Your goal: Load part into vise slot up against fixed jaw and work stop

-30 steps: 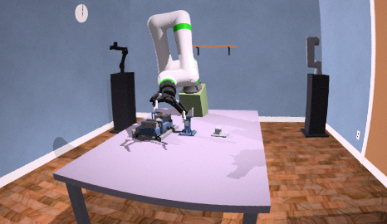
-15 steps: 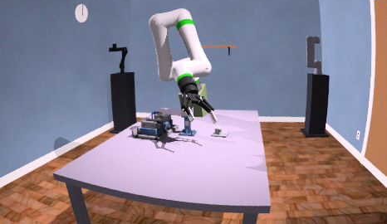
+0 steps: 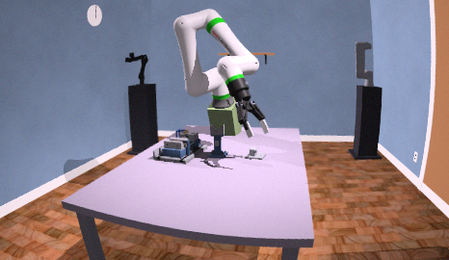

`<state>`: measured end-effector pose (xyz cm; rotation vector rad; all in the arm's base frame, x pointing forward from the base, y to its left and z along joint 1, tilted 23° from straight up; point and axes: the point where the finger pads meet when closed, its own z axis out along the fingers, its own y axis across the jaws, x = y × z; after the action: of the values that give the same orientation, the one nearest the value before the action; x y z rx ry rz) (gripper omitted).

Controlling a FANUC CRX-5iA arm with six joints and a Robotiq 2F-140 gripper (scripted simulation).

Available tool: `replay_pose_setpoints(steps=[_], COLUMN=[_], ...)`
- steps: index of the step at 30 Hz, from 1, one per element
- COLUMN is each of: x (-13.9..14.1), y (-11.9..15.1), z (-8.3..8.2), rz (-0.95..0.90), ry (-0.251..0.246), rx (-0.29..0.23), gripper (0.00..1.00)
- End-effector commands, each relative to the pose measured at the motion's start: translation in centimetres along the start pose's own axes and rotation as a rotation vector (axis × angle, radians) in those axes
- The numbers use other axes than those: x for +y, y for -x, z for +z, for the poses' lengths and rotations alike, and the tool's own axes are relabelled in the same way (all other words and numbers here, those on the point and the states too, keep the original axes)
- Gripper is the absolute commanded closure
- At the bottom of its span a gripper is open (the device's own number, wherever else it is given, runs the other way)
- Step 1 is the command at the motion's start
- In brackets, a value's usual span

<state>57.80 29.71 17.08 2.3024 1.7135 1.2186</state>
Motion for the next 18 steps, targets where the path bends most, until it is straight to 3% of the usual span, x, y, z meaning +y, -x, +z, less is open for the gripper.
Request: replay_pose_setpoints(steps=[1,2,3,4,5,7,8,9,10,11,14,16,18], x=[-3.7,-3.7,-5.4,-5.4,-6.9,-6.9,-8.1,-8.1,-9.1,-9.1,-10.5,-10.5,-11.2], y=[-0.2,-0.2,-0.1,-0.1,0.2,0.2,0.5,0.5,0.8,0.8,1.5,1.5,2.1], z=[-1.3,-1.3,-2.4,-2.4,-3.7,-3.7,-4.9,-4.9,-6.3,-6.3,-8.8,-8.8,-11.0], rz=[-0.033,-0.033,-0.057,-0.057,-0.080,-0.080,-0.102,-0.102,-0.122,-0.122,-0.157,-0.157,-0.184], ry=[-0.068,-0.068,-0.095,-0.095,-0.116,-0.116,-0.132,-0.132,-0.142,-0.142,-0.153,-0.153,-0.154], rx=[-0.096,-0.096,-0.150,-0.150,-0.201,-0.201,-0.250,-0.250,-0.296,-0.296,-0.376,-0.376,-0.439], gripper=[0.00,0.00,0.00,0.00,0.00,0.00,0.00,0.00,0.00,0.00,0.00,0.00,0.00])
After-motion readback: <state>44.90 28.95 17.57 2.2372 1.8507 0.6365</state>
